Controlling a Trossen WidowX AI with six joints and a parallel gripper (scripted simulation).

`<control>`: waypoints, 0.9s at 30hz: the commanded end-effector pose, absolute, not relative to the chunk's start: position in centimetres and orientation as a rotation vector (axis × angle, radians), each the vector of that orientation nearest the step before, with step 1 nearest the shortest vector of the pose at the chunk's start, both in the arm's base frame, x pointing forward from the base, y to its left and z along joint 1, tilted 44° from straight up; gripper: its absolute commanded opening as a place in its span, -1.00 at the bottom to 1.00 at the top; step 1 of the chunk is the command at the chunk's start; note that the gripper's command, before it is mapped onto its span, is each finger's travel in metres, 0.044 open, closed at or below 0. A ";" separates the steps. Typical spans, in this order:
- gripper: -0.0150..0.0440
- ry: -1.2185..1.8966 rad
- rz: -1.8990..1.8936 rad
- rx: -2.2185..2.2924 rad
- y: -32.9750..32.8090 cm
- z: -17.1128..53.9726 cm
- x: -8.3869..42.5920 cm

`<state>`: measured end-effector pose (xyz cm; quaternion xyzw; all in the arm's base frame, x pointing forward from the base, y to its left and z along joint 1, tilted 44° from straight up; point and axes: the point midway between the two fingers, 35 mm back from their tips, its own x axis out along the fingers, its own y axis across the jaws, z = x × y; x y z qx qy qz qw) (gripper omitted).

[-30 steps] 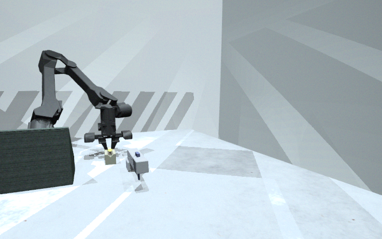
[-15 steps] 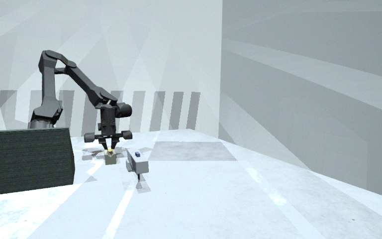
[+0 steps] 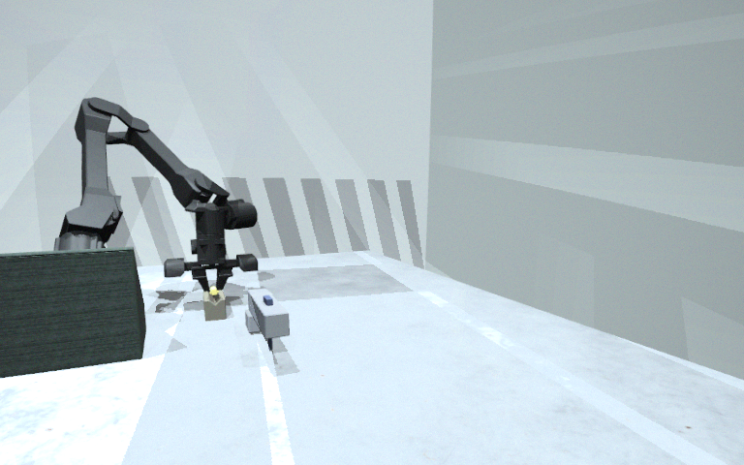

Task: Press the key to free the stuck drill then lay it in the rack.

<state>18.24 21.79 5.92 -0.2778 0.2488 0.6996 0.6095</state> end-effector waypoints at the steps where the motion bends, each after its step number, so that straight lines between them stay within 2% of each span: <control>1: -0.49 0.603 1.602 -0.655 21.3 5.3 18.3; 20: -0.49 0.603 1.602 -0.655 21.3 5.3 18.3; 27: 0.13 0.575 1.616 -0.641 21.8 5.9 18.2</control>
